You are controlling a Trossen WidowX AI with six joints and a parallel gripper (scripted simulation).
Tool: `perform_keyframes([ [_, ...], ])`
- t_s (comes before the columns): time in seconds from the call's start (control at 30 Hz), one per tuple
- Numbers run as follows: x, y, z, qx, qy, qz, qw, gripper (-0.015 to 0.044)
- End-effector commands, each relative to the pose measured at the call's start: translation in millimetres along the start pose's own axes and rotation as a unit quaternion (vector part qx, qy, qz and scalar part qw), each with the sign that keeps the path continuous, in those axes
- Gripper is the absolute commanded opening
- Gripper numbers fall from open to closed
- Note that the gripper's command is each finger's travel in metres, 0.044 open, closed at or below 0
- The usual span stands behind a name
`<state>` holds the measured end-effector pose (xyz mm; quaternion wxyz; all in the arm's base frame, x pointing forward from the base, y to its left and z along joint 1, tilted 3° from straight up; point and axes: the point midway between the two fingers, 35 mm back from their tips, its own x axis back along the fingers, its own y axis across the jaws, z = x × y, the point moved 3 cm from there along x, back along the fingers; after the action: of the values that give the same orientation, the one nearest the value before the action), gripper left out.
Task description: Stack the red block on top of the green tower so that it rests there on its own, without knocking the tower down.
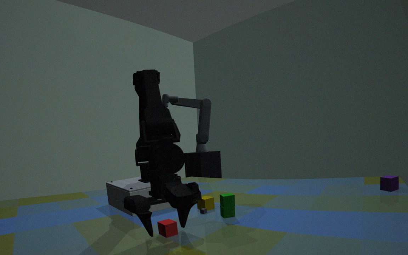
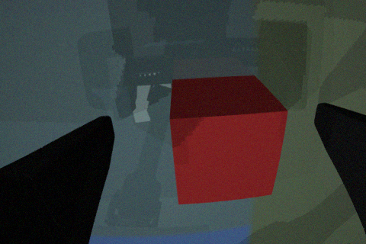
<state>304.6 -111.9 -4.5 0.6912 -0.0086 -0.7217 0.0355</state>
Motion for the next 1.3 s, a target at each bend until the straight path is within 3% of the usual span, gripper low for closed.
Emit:
perform_keyframes([
  [0.0, 0.0, 1.0, 1.1, 0.002, 0.001, -0.003, 1.000, 0.0414],
  [0.33, 0.0, 1.0, 1.1, 0.002, 0.001, -0.003, 1.000, 0.0151],
  [0.57, 0.0, 1.0, 1.1, 0.002, 0.001, -0.003, 1.000, 0.0105],
  [0.7, 9.4, 0.5, 0.3, 0.002, 0.001, -0.003, 1.000, 0.0000],
  [1.27, 98.3, -0.9, -1.1, 0.002, 0.000, -0.003, 1.000, 0.0000],
])
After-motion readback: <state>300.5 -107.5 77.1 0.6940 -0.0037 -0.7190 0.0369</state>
